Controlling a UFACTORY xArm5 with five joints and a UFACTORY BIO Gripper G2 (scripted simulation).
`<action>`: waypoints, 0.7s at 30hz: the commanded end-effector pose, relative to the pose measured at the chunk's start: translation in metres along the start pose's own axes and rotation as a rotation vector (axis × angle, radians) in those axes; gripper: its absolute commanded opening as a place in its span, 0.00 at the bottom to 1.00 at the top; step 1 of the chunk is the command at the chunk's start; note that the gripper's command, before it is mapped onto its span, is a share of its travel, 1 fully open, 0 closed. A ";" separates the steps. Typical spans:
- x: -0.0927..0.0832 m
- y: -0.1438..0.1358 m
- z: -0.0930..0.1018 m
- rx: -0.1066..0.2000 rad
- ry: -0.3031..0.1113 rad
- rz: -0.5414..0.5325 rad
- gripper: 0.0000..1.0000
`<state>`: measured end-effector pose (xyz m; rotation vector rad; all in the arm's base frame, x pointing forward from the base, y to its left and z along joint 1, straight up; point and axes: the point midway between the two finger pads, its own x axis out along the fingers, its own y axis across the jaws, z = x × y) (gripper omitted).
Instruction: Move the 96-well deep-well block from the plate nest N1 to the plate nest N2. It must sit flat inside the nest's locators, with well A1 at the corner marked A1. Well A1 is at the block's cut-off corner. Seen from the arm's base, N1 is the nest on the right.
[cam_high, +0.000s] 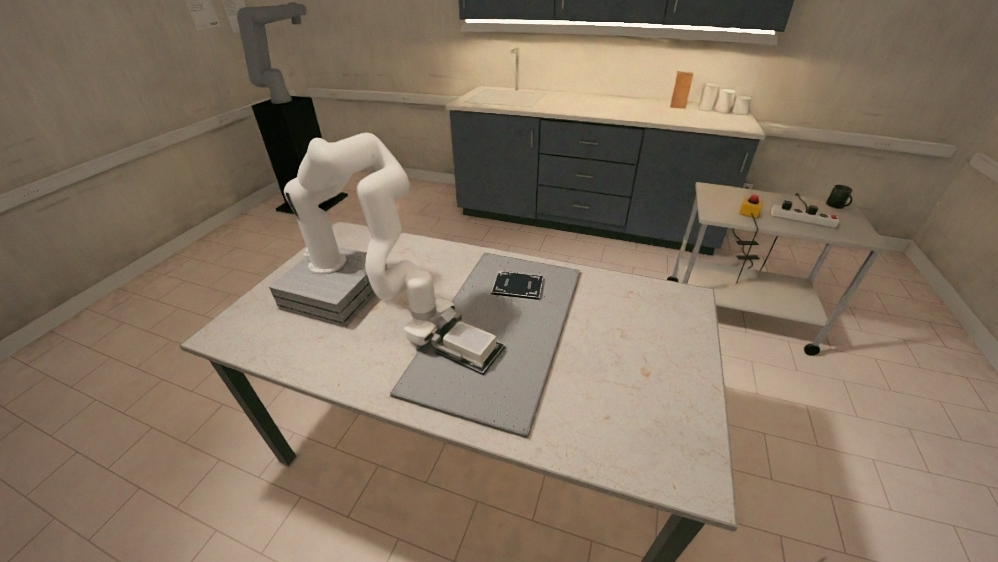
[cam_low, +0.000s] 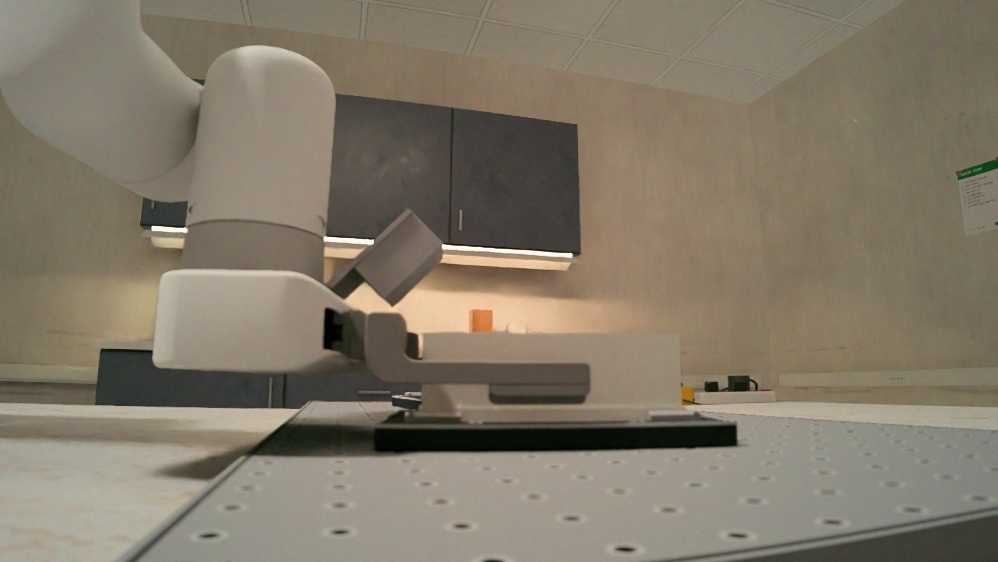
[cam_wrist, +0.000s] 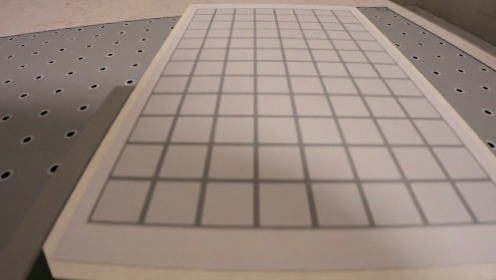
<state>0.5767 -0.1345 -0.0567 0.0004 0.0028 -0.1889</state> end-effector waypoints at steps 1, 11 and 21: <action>0.001 0.000 0.001 0.003 -0.003 0.000 0.37; 0.001 0.000 0.001 0.003 -0.003 0.000 0.00; 0.001 0.000 0.001 0.003 -0.003 0.000 0.00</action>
